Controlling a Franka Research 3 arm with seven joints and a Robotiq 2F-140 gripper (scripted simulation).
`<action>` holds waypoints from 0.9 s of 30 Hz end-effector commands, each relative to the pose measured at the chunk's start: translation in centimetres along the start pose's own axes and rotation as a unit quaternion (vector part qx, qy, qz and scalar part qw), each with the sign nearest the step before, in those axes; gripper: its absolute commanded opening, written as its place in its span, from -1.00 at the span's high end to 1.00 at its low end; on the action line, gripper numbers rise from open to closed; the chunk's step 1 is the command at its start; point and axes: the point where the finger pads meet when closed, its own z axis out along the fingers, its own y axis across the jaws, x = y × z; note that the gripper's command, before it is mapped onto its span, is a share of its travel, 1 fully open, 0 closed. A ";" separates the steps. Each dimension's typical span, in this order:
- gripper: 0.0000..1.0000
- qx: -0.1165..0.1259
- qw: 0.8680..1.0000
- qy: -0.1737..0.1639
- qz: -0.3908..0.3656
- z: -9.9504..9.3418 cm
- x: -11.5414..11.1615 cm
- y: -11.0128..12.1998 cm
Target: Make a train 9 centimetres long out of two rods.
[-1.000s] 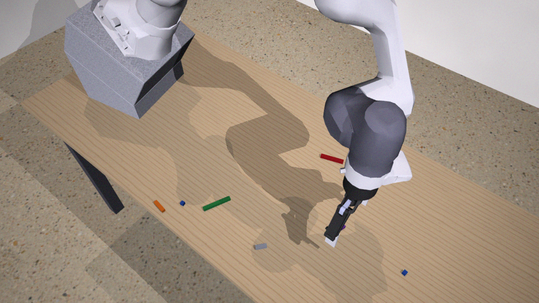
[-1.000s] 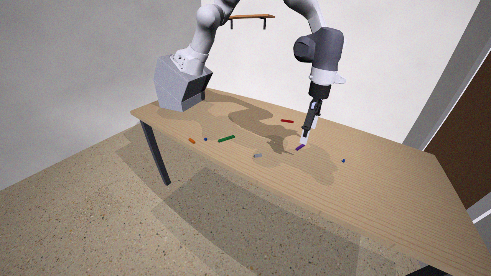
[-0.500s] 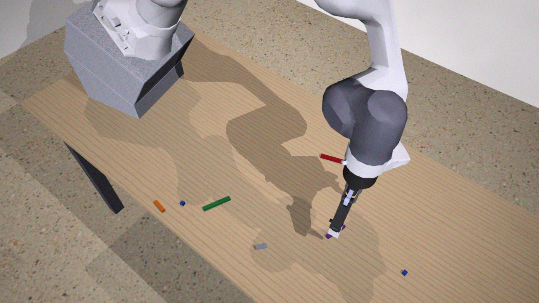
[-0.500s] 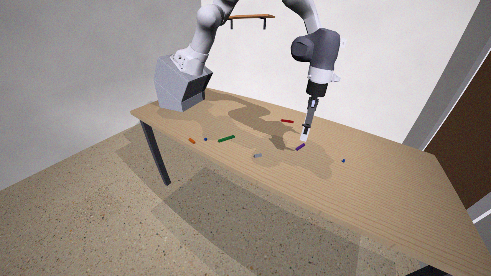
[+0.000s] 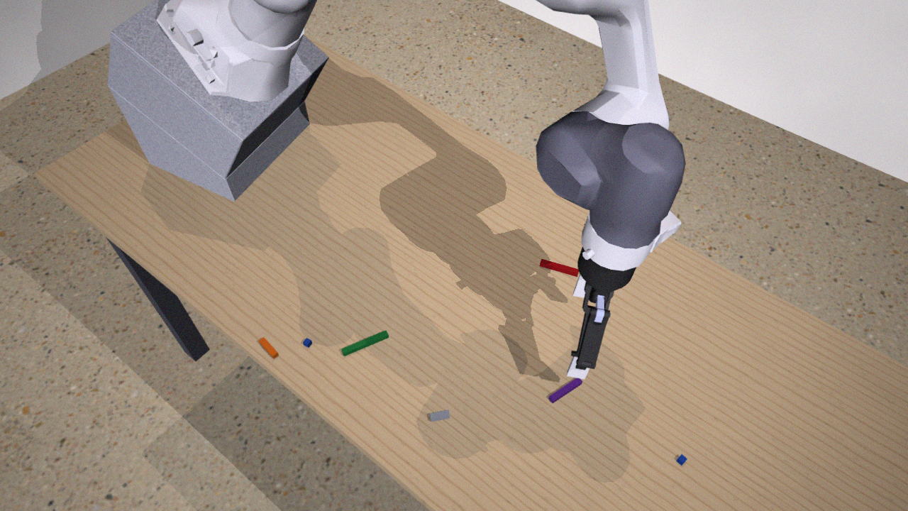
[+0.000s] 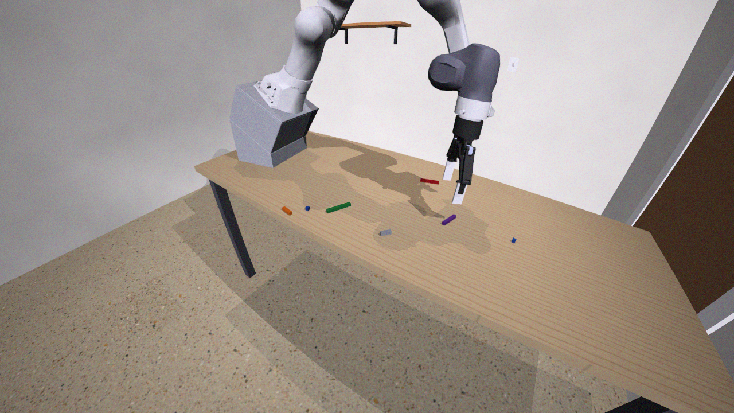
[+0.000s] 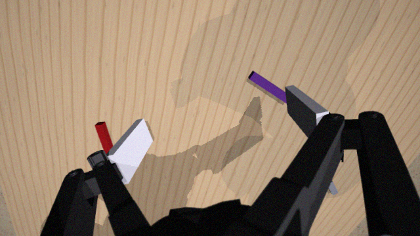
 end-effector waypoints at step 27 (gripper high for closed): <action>-1.00 -0.007 0.934 0.012 -0.357 -0.4 -0.9 -8.0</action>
